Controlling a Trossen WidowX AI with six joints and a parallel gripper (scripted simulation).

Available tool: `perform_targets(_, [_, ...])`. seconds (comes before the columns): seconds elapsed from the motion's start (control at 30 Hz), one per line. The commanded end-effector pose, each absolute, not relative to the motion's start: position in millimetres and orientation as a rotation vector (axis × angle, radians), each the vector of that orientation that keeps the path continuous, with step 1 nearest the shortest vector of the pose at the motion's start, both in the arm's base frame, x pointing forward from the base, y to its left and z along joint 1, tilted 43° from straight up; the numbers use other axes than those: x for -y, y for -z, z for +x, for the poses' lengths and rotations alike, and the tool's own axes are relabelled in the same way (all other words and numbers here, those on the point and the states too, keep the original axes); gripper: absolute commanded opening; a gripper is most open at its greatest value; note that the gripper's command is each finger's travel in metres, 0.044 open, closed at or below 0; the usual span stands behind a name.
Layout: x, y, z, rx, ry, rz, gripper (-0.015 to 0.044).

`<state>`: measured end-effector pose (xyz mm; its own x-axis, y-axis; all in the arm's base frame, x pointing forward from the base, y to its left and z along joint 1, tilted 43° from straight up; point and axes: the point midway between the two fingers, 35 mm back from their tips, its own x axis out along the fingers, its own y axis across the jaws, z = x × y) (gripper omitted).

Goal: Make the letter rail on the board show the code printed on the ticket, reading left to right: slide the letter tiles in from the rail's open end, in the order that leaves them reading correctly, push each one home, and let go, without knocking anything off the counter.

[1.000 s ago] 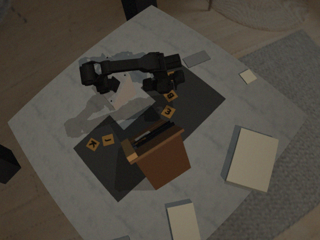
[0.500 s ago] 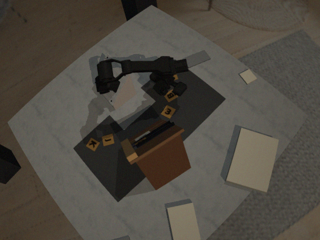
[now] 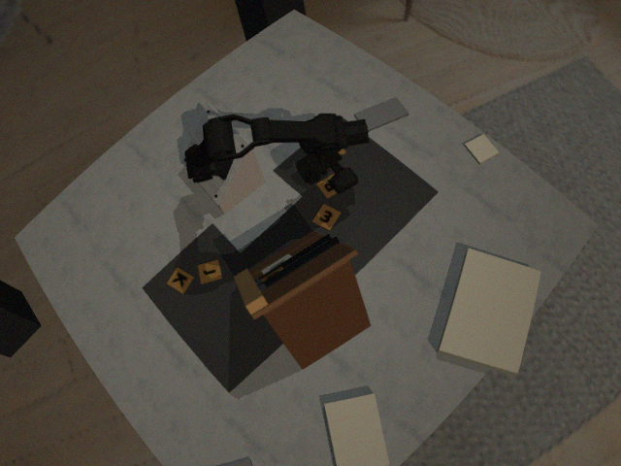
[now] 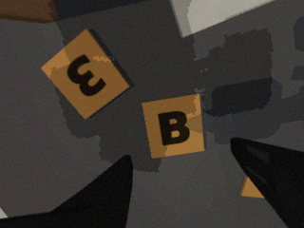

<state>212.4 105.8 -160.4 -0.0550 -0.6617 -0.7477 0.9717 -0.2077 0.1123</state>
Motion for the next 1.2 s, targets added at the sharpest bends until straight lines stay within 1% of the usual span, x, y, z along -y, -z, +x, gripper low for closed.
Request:
perform_targets(0.0, [-103.2, 165.1, 211.5, -0.507, 1.618, 0.832, 0.0340])
perform_targets(0.17, [-85.0, 185.2, 209.4, -0.505, 1.618, 0.831, 0.0340])
perform_targets(1.17, [-71.2, 200.4, 206.8, -0.504, 1.618, 0.830, 0.0340])
